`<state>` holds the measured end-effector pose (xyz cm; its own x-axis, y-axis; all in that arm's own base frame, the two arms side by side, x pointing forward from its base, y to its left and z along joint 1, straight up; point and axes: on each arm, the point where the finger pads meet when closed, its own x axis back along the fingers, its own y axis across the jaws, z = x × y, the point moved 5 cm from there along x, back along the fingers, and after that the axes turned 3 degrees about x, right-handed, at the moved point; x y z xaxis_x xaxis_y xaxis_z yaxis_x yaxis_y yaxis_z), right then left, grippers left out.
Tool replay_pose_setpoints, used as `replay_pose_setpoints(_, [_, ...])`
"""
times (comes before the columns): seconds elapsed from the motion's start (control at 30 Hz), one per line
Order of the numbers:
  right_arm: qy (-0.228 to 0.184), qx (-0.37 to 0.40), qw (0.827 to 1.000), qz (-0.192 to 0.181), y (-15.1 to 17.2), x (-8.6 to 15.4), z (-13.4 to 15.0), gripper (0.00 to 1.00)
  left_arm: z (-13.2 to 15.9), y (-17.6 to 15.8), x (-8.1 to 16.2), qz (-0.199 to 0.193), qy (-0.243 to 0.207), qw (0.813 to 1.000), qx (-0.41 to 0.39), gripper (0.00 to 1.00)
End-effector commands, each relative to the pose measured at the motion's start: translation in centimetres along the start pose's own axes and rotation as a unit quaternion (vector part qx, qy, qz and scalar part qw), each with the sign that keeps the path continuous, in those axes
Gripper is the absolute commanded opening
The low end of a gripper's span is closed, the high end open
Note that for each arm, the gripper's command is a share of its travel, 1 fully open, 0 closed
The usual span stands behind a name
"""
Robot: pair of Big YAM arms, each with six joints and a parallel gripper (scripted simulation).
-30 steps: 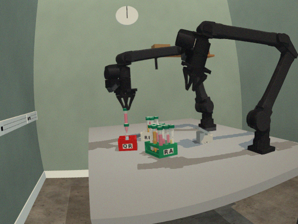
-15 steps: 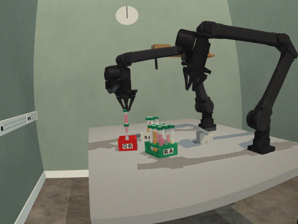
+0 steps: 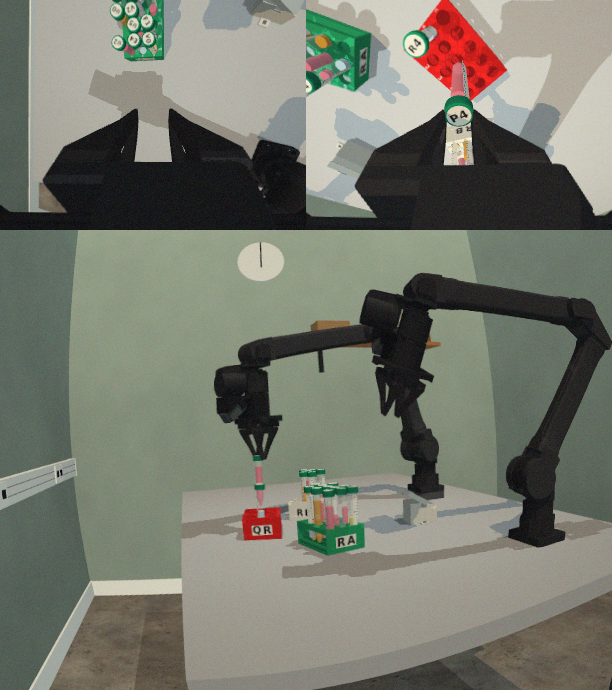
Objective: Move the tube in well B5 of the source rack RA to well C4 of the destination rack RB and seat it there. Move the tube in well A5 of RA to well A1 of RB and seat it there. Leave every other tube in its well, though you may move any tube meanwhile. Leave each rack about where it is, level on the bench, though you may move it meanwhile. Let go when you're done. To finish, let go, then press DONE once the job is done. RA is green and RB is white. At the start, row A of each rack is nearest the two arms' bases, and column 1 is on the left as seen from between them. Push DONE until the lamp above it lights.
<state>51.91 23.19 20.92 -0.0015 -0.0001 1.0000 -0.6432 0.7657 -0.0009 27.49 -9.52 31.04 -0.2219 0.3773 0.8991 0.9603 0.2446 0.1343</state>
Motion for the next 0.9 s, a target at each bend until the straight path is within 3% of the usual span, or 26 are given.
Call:
replay_pose_setpoints(0.0, [-0.007,-0.001,1.000,0.001,0.5,-0.3,-0.7,0.00,-0.8,0.7,1.2,-0.016,-0.008,1.000,-0.006,0.30])
replay_pose_setpoints(0.23, [-0.011,0.001,1.000,0.002,0.6,0.2,-0.8,0.00,-0.8,0.7,1.2,-0.016,-0.008,1.000,-0.006,0.30])
replay_pose_setpoints(0.87, [-0.005,0.000,1.000,0.001,0.8,-1.2,-0.9,0.00,-0.8,0.7,1.2,-0.016,-0.008,1.000,-0.006,0.30])
